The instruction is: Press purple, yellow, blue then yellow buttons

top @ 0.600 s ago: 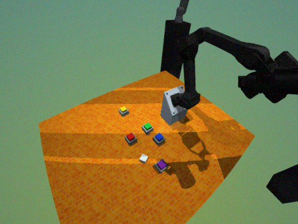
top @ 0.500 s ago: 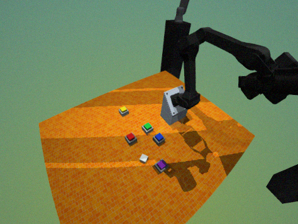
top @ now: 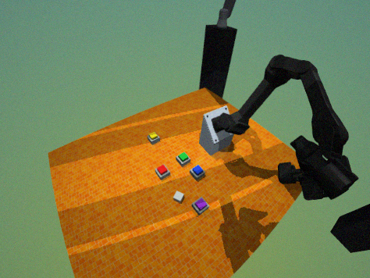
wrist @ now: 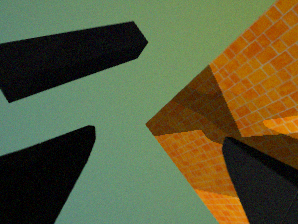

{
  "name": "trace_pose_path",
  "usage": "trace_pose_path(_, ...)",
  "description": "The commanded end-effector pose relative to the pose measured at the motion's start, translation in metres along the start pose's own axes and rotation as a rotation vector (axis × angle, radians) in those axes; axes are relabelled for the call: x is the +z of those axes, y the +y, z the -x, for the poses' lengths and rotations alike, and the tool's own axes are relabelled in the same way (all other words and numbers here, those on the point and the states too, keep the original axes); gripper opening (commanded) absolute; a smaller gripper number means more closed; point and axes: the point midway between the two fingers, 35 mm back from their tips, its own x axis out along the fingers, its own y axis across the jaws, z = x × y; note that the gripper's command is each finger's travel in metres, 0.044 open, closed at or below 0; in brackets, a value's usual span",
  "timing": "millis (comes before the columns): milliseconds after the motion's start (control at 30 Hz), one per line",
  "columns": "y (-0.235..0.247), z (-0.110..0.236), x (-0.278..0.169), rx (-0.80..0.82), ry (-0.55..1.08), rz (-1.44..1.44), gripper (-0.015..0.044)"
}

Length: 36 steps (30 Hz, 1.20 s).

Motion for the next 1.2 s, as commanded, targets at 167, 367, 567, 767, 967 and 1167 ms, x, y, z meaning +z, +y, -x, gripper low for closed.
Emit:
trace_pose_path(167, -0.138, 0.045, 0.086, -0.337, -0.266, -0.257, 0.0400)
trace_pose_path(367, -0.228, 0.107, 0.096, -0.510, -0.389, -0.459, 0.0400)
trace_pose_path(567, -0.286, 0.158, 0.078, -0.603, -0.455, -0.621, 0.0400)
trace_pose_path(767, -0.288, 0.156, 0.079, -0.604, -0.455, -0.621, 0.0374)
trace_pose_path(967, -0.325, 0.112, 0.091, -0.600, -0.456, -0.620, 0.0216)
trace_pose_path(1167, -0.325, 0.112, 0.091, -0.600, -0.456, -0.620, 0.0059)
